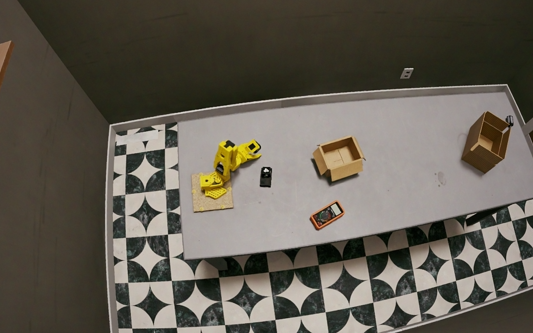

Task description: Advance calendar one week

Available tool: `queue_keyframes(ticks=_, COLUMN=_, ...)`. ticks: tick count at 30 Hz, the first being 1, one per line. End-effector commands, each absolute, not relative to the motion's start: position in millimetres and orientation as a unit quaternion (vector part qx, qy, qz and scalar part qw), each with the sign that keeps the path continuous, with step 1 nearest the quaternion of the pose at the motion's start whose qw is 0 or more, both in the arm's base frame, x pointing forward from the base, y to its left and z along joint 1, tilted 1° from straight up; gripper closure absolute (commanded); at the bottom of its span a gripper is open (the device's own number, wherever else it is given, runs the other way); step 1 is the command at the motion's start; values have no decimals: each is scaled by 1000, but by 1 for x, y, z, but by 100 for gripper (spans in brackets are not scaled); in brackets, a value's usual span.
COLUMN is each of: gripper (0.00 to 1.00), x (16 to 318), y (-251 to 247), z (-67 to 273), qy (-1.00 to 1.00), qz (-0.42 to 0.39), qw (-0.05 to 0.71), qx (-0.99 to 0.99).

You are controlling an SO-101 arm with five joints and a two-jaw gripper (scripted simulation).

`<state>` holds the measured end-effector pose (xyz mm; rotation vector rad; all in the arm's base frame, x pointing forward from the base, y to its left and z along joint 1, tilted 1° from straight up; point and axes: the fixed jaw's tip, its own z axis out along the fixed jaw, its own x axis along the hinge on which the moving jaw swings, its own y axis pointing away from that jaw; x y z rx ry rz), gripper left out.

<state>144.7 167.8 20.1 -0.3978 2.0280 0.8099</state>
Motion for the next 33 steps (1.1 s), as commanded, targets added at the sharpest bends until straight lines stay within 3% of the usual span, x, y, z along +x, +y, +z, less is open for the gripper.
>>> queue_keyframes(ticks=1, gripper=64, x=141, y=166, z=26, qy=826, qz=378, qw=410, qx=-76)
queue_keyframes(ticks=33, gripper=64, x=143, y=167, z=32, qy=820, qz=399, qw=407, qx=-57)
